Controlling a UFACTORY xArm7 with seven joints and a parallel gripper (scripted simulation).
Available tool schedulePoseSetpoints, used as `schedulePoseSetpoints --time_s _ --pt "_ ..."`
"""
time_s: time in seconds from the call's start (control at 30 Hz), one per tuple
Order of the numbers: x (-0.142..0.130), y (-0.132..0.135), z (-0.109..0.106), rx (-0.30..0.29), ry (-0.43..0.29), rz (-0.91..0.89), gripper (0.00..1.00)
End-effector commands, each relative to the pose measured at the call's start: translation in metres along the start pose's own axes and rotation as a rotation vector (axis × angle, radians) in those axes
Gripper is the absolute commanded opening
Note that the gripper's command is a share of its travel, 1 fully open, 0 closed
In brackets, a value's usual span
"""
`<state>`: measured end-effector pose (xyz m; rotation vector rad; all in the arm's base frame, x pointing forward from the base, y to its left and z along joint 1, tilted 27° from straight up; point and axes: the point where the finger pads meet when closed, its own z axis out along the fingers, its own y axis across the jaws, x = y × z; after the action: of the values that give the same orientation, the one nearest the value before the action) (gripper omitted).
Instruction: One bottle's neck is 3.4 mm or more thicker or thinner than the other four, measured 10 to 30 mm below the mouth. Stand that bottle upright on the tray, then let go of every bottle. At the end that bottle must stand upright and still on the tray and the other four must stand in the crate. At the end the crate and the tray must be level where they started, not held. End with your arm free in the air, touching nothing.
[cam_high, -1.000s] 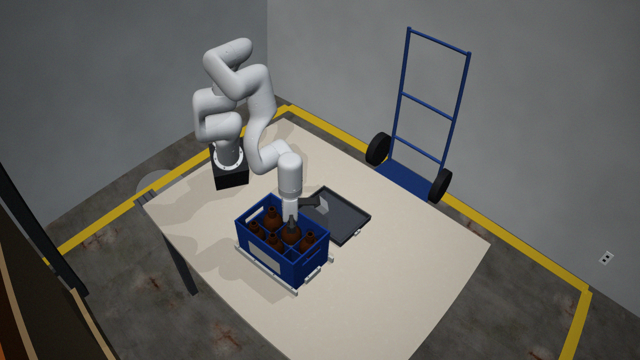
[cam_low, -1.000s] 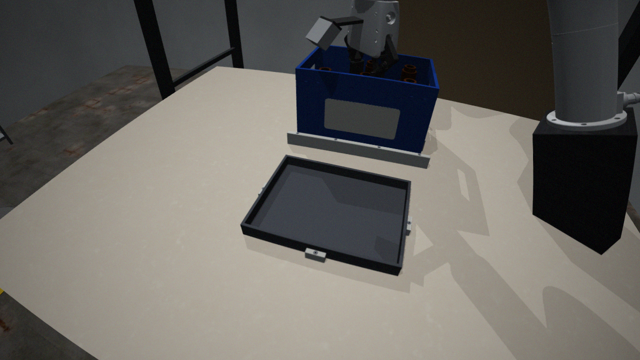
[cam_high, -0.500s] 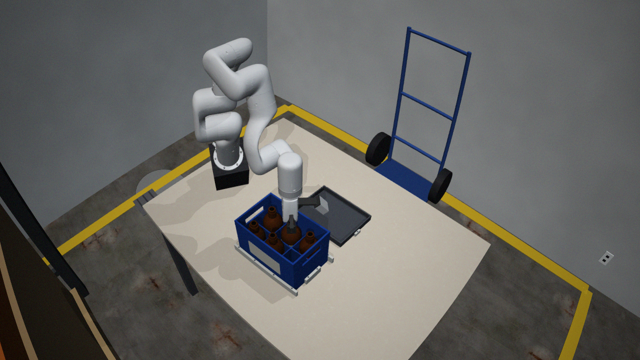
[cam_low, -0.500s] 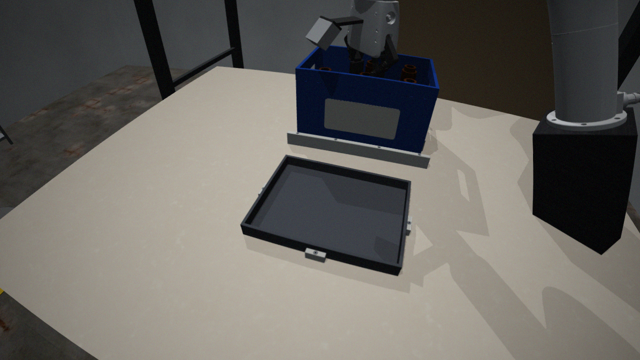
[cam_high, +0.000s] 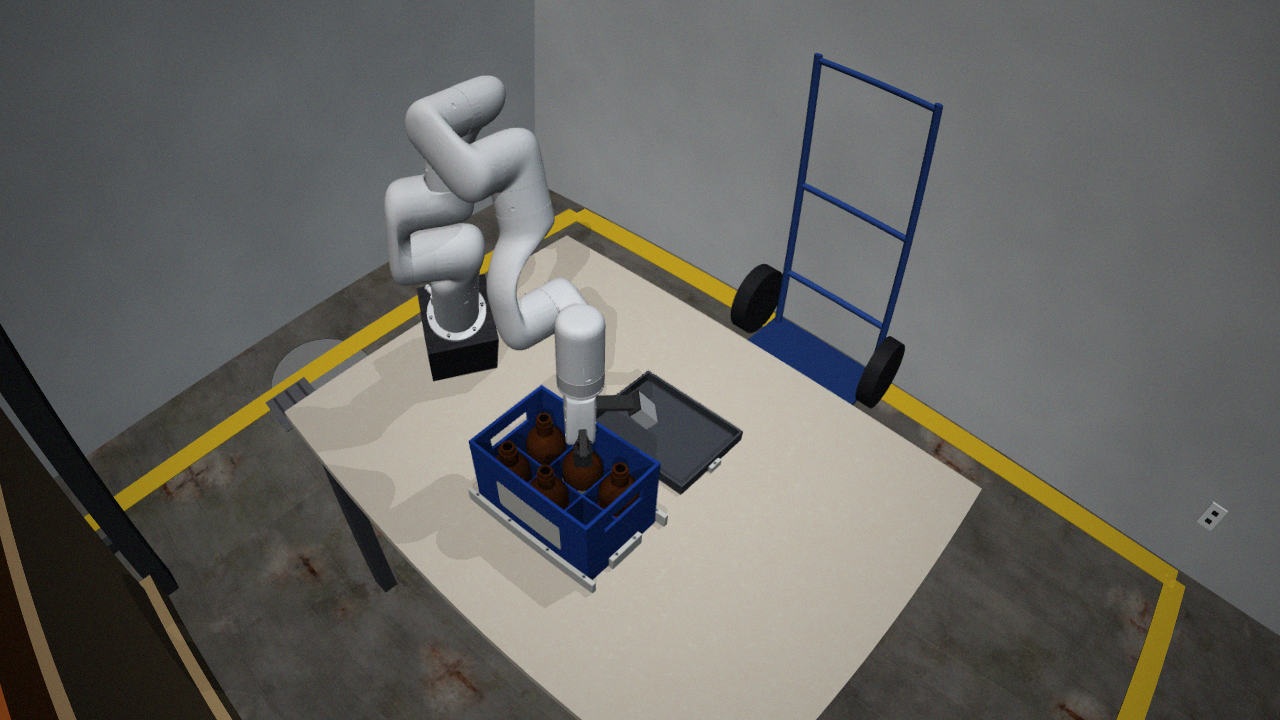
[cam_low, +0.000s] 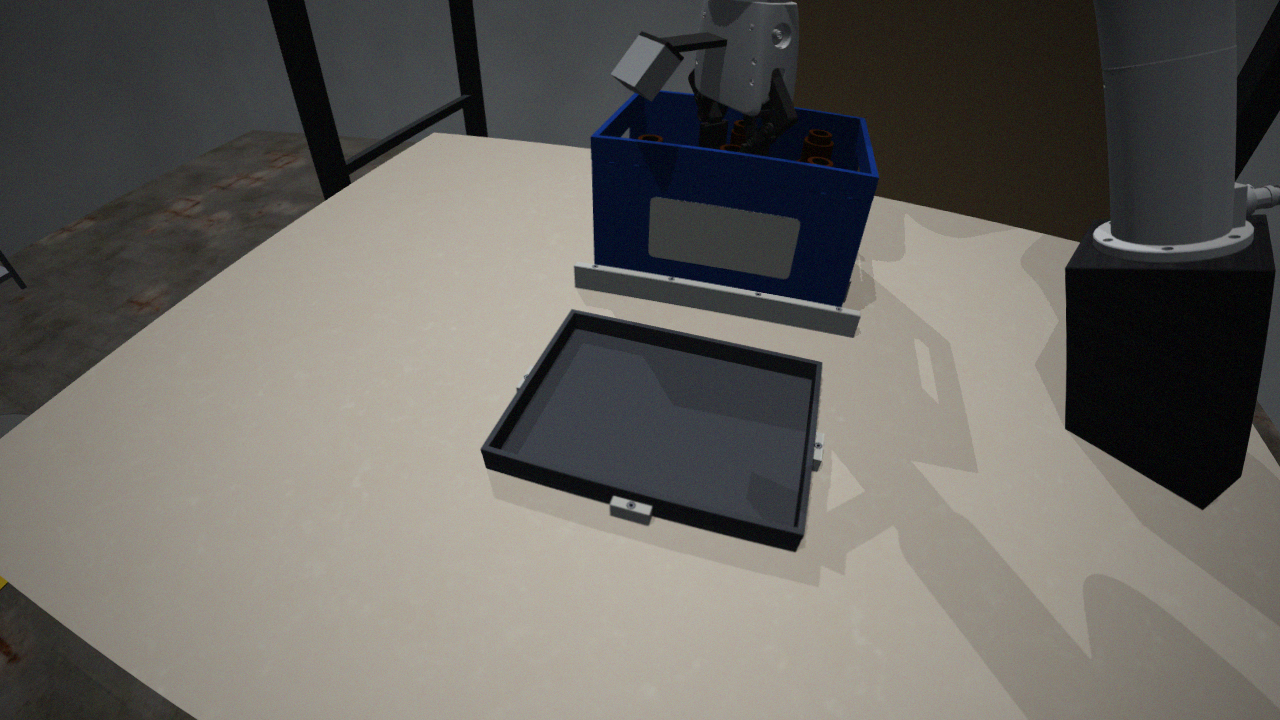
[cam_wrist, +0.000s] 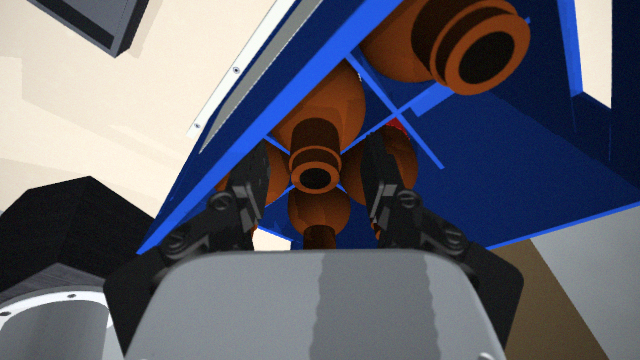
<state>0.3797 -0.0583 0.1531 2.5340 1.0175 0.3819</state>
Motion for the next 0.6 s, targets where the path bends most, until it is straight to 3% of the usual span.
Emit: schedulePoseSetpoints --time_s 0.0,0.27,0.57 --pt "0.001 0.001 -0.001 -0.002 0.002 0.000 0.65" --pt "0.001 0.001 -0.007 -0.002 0.002 0.000 0.65" --pt "0.001 0.001 -0.030 -0.002 0.002 0.000 0.65"
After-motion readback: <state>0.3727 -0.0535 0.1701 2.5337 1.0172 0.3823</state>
